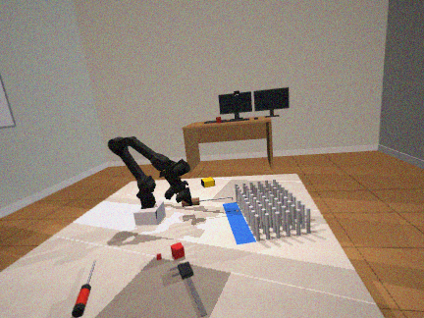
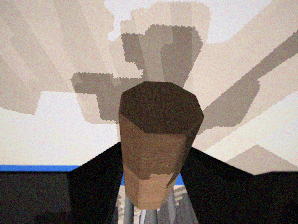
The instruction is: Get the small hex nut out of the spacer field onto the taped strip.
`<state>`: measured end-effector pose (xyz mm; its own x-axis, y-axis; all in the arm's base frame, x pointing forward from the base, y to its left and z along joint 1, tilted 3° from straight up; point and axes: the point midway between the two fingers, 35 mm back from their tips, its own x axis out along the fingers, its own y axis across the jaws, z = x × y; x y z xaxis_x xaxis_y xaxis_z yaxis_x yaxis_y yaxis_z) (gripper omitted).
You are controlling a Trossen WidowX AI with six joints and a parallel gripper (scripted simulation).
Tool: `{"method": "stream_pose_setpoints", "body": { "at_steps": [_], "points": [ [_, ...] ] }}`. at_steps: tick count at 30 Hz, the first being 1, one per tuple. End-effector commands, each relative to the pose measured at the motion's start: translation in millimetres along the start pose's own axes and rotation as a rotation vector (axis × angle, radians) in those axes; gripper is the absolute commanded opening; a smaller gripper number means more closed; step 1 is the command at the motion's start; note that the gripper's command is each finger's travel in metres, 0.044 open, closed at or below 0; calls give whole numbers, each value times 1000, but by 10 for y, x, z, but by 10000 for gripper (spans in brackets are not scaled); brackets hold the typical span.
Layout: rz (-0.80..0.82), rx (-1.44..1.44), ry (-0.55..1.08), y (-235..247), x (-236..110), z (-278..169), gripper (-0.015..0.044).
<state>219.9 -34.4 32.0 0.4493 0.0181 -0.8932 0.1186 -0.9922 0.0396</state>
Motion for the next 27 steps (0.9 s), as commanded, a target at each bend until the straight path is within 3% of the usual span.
{"method": "stream_pose_setpoints", "body": {
  "at_steps": [1,15,17,27],
  "points": [
    [6,3,19,24,-204,-177,0],
    [7,6,19,-4,-834,-405,0],
    [-2,-2,3,-10,-690,-343,0],
    [-13,-323,-4,-112,-679,-430,0]
  ]
}}
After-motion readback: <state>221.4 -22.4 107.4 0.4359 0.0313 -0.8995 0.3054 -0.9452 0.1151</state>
